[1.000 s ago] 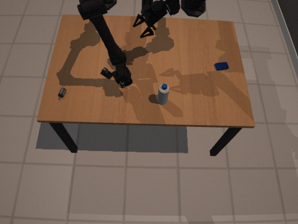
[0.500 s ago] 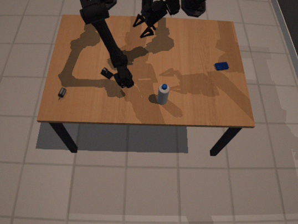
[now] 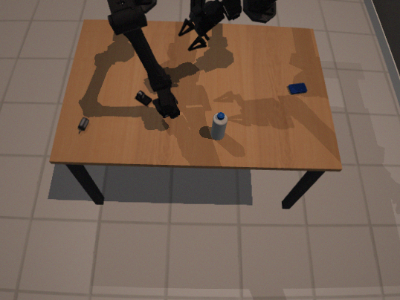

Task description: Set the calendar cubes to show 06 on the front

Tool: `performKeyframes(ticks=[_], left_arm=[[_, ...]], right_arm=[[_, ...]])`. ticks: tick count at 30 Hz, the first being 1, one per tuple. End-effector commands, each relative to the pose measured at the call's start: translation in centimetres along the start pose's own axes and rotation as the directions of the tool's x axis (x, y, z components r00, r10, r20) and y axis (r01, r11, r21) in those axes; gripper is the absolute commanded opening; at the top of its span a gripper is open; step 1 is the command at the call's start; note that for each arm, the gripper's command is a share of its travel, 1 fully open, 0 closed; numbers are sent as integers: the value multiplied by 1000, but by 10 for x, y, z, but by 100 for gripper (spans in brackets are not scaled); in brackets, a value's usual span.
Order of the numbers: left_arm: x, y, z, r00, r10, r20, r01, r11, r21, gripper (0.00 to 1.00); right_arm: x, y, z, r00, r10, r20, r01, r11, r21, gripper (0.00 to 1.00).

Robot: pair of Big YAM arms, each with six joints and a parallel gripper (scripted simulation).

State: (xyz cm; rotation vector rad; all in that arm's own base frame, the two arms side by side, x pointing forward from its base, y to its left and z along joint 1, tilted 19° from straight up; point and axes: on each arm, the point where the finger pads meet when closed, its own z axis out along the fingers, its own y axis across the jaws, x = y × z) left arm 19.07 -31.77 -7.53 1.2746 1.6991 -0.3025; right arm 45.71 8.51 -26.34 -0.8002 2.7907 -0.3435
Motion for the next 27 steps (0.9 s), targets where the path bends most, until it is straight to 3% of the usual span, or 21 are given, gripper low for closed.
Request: performKeyframes(ticks=[1, 2, 9, 18, 20, 21, 22, 24, 27], left_arm=[[-4, 3, -1, 1000, -14, 15, 14, 1000, -8, 100], [-4, 3, -1, 1000, -14, 15, 14, 1000, -8, 100], [-4, 3, -1, 1000, -14, 15, 14, 1000, -8, 100], [-4, 3, -1, 1000, -14, 15, 14, 1000, -8, 100], [-4, 3, -1, 1000, -14, 15, 14, 1000, -8, 100], [-4, 3, -1, 1000, -14, 15, 14, 1000, -8, 100], [-4, 3, -1, 1000, -14, 15, 14, 1000, -8, 100], [-4, 3, -1, 1000, -14, 15, 14, 1000, -8, 100], [-4, 3, -1, 1000, -14, 15, 14, 1000, -8, 100]], right_arm=[[-5, -2, -2, 1000, 1, 14, -1, 1000, 3, 45], [-5, -2, -2, 1000, 1, 14, -1, 1000, 3, 41], [-5, -2, -2, 1000, 1, 14, -1, 1000, 3, 36], [-6, -3, -2, 1000, 1, 22, -1, 1000, 5, 23], [-4, -1, -2, 1000, 1, 14, -1, 1000, 3, 1], [-4, -1, -2, 1000, 1, 14, -1, 1000, 3, 0], [-3, -2, -1, 1000, 0, 19, 0, 1000, 4, 0], [-11, -4, -10, 1000, 4, 30, -4, 1000, 7, 23], [-12, -2, -13, 999, 1, 32, -1, 1000, 6, 24]])
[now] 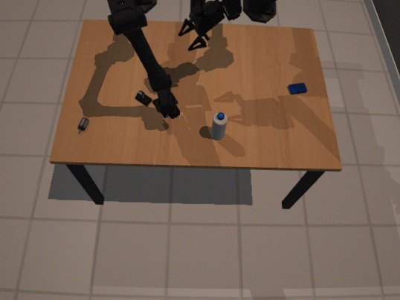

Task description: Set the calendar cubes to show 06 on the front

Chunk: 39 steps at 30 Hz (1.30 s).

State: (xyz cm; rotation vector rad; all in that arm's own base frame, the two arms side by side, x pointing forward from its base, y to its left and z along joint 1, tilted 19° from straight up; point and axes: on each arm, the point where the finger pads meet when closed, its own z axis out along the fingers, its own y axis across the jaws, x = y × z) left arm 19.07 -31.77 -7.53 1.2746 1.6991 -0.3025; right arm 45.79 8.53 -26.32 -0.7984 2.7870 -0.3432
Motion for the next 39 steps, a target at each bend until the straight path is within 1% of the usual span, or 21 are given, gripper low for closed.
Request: performKeyframes(ticks=[1, 6, 9, 11, 12, 13, 14, 16, 17, 18, 22, 24, 25, 28, 29, 30, 31, 33, 34, 37, 39], left_arm=[[-4, 3, -1, 1000, -14, 15, 14, 1000, -8, 100], [-4, 3, -1, 1000, -14, 15, 14, 1000, -8, 100], [-4, 3, -1, 1000, -14, 15, 14, 1000, -8, 100], [-4, 3, -1, 1000, -14, 15, 14, 1000, -8, 100], [-4, 3, -1, 1000, -14, 15, 14, 1000, -8, 100], [-4, 3, -1, 1000, -14, 15, 14, 1000, -8, 100], [-4, 3, -1, 1000, -14, 15, 14, 1000, -8, 100], [-4, 3, -1, 1000, -14, 15, 14, 1000, -8, 100], [-4, 3, -1, 1000, -14, 15, 14, 1000, -8, 100], [-4, 3, -1, 1000, -14, 15, 14, 1000, -8, 100], [-4, 3, -1, 1000, -14, 15, 14, 1000, -8, 100], [-4, 3, -1, 1000, -14, 15, 14, 1000, -8, 100], [-4, 3, -1, 1000, -14, 15, 14, 1000, -8, 100], [-4, 3, -1, 1000, -14, 15, 14, 1000, -8, 100], [-4, 3, -1, 1000, -14, 15, 14, 1000, -8, 100], [-4, 3, -1, 1000, -14, 15, 14, 1000, -8, 100], [-4, 3, -1, 1000, -14, 15, 14, 1000, -8, 100], [-4, 3, -1, 1000, -14, 15, 14, 1000, -8, 100], [-4, 3, -1, 1000, -14, 15, 14, 1000, -8, 100], [-4, 3, -1, 1000, -14, 15, 14, 1000, -8, 100], [-4, 3, -1, 1000, -14, 15, 14, 1000, -8, 100]], right_arm=[[-10, 2, -18, 1000, 0, 21, 0, 1000, 2, 24], [-9, 2, -56, 1000, 0, 20, 0, 1000, 4, 24], [-8, 2, -69, 1000, 0, 20, 0, 1000, 4, 24], [-10, 2, -70, 1000, 0, 23, 0, 1000, 4, 24], [-9, -5, -68, 1000, 1, 29, -2, 1000, 10, 24], [-2, -11, -67, 1000, -7, 22, 7, 1000, 12, 24], [1, -15, -67, 999, -19, 34, 18, 1000, 16, 24], [1, -15, -67, 999, -19, 34, 18, 1000, 16, 24], [14, -13, -61, 999, -30, 18, 30, 1000, 9, 24], [14, -20, -68, 999, -28, 36, 28, 1000, 15, 24], [50, -33, -69, 999, -22, 33, 21, 1000, 15, 24], [62, -37, -69, 999, -15, 30, 15, 1000, 14, 24], [68, -37, -70, 1000, -21, 15, 21, 1000, 7, 24], [75, -39, -70, 1000, 2, 3, -2, 1000, 1, 24], [70, -35, -71, 1000, -7, 11, 7, 1000, 1, 24], [70, -35, -71, 999, -30, 11, 30, 1000, 1, 24], [75, -32, -65, 999, -54, 3, 54, 999, -3, 24], [75, -32, -65, 999, -54, 3, 54, 999, -3, 24], [75, -32, -65, 997, -82, 3, 82, 997, -1, 24], [76, -33, -61, 977, -215, 5, 215, 977, 2, 24], [76, -34, -58, 949, -316, 9, 316, 949, 7, 24]])
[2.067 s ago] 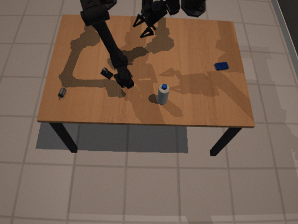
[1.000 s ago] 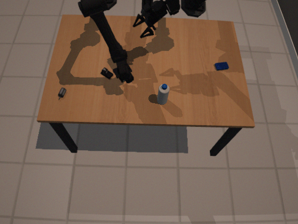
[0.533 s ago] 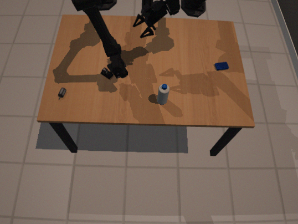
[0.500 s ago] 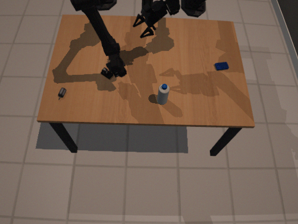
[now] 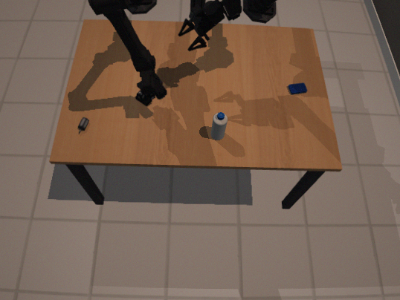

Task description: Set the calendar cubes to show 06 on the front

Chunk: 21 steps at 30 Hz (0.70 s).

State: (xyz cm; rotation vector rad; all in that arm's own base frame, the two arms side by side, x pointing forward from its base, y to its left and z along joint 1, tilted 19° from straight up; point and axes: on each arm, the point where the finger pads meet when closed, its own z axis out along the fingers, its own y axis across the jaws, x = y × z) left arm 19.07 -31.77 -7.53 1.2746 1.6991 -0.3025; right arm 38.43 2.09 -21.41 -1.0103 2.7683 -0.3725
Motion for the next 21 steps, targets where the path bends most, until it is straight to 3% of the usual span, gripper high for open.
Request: performKeyframes(ticks=[1, 6, 11, 14, 21], left_arm=[[-4, 3, -1, 1000, -14, 15, 14, 1000, -8, 100], [-4, 3, -1, 1000, -14, 15, 14, 1000, -8, 100], [-4, 3, -1, 1000, -14, 15, 14, 1000, -8, 100], [-4, 3, -1, 1000, -14, 15, 14, 1000, -8, 100], [-4, 3, -1, 1000, -14, 15, 14, 1000, -8, 100]], right_arm=[[-4, 0, 5, 978, -207, 23, 207, 978, 11, 24], [2, -4, 11, 961, -275, 19, 275, 961, 14, 24], [2, -3, 11, 967, -254, 19, 254, 967, 14, 24], [-12, -3, -5, 963, -266, 41, 265, 964, 31, 24], [11, -19, -20, 959, -279, 40, 277, 960, 45, 24]])
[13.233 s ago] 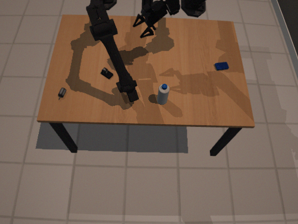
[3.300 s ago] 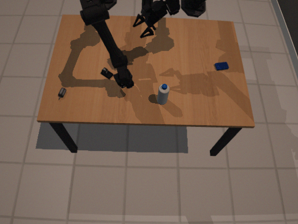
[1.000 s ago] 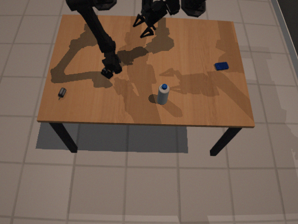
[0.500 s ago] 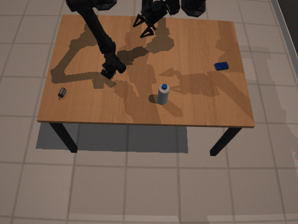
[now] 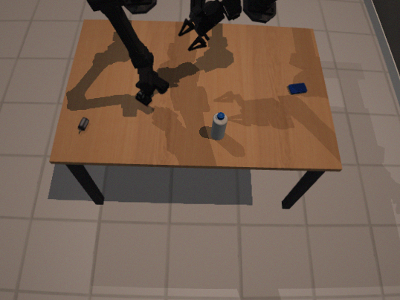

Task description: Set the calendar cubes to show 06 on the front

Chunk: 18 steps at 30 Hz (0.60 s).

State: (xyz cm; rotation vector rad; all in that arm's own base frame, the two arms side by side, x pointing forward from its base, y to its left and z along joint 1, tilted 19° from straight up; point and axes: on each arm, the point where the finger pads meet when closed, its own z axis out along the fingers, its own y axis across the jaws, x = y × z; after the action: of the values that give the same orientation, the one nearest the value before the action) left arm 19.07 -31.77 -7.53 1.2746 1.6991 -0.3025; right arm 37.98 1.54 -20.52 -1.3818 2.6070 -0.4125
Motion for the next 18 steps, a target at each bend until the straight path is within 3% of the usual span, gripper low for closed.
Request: performKeyframes(ticks=[1, 9, 18], left_arm=[[-4, 3, -1, 1000, -14, 15, 14, 1000, -8, 100], [-4, 3, -1, 1000, -14, 15, 14, 1000, -8, 100], [-4, 3, -1, 1000, -14, 15, 14, 1000, -8, 100]], right_arm=[[11, -14, -12, 1000, -13, 19, 12, 1000, 27, 24], [13, -11, -12, 1000, 0, 24, 0, 1000, 24, 24], [20, -2, 15, 1000, -15, 4, 15, 1000, 2, 24]])
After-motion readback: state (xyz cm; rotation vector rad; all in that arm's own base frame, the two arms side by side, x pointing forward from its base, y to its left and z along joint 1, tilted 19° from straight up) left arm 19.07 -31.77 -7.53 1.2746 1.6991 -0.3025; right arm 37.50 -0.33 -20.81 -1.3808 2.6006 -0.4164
